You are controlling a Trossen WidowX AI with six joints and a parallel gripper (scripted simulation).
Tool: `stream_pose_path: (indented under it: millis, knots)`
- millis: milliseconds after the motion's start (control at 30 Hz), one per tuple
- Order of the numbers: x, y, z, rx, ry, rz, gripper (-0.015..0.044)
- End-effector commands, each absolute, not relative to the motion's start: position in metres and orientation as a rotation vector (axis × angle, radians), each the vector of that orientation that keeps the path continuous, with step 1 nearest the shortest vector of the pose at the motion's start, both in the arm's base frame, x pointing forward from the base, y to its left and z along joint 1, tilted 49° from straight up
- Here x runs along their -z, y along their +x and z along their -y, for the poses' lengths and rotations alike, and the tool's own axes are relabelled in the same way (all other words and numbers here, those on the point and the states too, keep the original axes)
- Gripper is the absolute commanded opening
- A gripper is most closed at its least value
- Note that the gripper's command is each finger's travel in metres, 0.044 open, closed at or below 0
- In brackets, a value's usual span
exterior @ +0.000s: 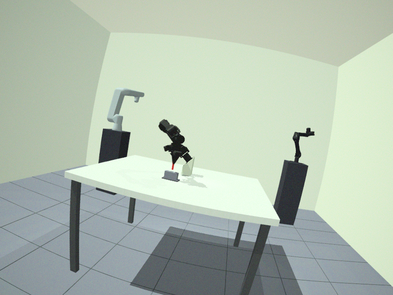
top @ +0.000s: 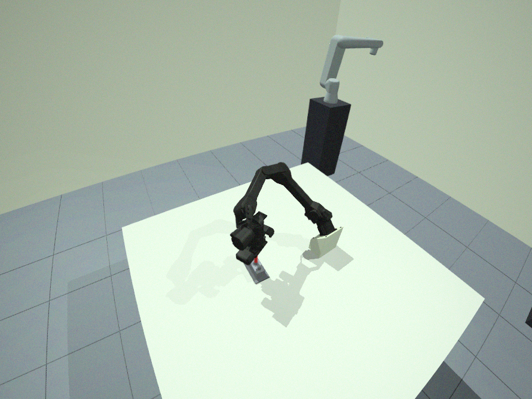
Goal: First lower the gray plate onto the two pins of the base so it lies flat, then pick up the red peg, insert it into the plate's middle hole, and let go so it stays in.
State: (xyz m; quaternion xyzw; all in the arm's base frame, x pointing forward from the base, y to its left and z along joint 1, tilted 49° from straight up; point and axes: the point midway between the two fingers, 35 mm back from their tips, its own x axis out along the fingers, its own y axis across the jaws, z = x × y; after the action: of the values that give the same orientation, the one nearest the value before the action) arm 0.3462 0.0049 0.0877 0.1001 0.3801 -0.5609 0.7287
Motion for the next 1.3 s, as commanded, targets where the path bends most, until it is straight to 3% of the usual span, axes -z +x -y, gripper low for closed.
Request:
stream_pose_path:
  millis: [0, 1267]
  knots:
    - [-0.0878, 0.3455, -0.0041, 1.235, 0.211, -0.840, 0.0000]
    - [-0.0853, 0.3485, 0.0037, 1.235, 0.216, -0.838, 0.0000]
